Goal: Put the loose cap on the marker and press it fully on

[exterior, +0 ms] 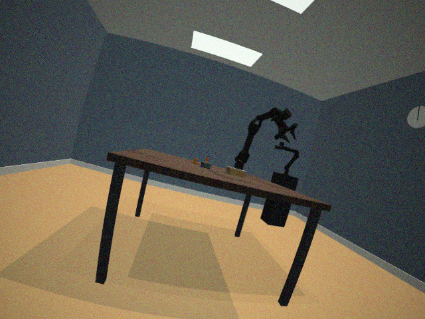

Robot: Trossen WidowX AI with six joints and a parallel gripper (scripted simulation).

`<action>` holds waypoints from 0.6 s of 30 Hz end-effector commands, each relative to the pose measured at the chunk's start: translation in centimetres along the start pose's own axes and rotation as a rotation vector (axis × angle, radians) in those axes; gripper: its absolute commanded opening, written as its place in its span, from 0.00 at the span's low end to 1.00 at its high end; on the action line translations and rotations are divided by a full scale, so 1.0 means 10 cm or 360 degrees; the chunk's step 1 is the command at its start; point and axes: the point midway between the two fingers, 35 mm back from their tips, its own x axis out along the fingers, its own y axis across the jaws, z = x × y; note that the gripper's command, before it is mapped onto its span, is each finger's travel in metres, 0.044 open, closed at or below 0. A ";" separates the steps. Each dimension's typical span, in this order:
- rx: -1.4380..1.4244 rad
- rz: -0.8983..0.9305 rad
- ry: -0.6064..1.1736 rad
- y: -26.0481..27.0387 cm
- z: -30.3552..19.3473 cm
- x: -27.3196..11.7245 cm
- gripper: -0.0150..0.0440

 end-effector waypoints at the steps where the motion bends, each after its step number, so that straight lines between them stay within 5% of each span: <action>1: -0.0040 0.0044 -0.0214 -0.06 0.58 -0.24 0.66; 10: -0.0150 0.0005 -0.0750 -0.58 1.86 -1.16 0.66; 18: -0.0121 -0.0066 -0.1054 -1.26 2.48 -1.95 0.66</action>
